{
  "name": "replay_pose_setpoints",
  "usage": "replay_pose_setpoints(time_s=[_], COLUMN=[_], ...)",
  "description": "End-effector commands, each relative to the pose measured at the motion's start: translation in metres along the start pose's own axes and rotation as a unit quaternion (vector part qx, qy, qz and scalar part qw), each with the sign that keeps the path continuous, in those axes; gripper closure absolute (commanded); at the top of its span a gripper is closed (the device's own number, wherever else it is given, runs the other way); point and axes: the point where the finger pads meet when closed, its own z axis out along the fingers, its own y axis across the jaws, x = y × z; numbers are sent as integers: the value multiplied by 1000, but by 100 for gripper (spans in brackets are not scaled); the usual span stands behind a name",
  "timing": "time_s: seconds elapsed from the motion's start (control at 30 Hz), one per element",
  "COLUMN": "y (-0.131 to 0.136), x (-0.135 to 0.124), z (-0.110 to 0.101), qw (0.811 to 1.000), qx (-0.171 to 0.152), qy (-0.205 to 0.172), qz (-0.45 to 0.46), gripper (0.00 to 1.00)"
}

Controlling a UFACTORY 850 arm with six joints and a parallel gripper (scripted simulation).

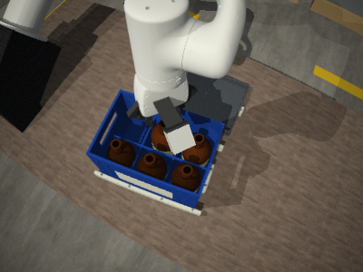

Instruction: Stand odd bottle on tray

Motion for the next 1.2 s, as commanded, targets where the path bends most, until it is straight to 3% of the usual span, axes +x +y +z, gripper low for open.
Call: replay_pose_setpoints(time_s=[0.0,0.6,0.63,1.17], y=[0,0,0,0], x=[0,0,0,0], z=[-16,-38,-38,-38], qw=[1000,1000,1000,1000], qx=[0,0,0,0], qy=[1,1,1,1], qz=[0,0,0,0], gripper=[35,35,100,100])
